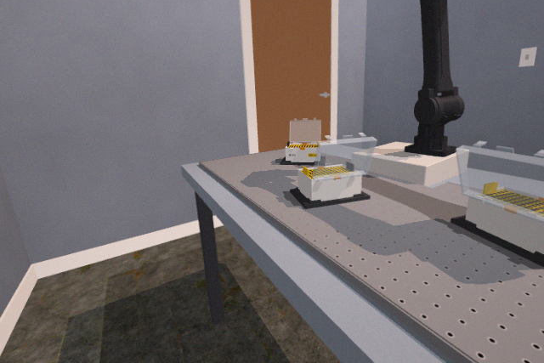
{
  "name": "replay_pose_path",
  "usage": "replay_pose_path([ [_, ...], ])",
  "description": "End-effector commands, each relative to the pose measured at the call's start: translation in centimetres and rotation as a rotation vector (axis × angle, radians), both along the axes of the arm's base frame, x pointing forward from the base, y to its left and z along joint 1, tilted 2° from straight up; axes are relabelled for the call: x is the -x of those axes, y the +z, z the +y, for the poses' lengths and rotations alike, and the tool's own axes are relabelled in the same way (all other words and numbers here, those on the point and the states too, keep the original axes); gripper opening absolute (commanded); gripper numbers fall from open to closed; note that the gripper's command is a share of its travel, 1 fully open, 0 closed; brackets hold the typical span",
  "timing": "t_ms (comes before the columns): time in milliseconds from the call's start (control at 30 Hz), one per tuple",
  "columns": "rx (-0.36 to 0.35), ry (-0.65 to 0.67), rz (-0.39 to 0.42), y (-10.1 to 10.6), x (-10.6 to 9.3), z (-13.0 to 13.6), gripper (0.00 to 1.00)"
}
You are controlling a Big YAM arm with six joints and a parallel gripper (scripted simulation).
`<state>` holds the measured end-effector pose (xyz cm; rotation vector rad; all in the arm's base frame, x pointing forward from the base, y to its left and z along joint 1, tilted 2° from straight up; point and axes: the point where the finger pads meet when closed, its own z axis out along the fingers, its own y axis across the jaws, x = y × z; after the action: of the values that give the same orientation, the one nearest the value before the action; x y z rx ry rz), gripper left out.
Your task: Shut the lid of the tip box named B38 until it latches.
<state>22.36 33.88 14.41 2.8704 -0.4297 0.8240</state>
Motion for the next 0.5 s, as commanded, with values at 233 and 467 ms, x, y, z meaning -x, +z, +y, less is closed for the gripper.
replay_pose_path([
  [233, -0.024, 0.002, -0.007, -3.3, -0.9, 0.5, 1.0],
  [467, -0.027, 0.002, -0.008, -6.7, -1.1, 0.5, 1.0],
])
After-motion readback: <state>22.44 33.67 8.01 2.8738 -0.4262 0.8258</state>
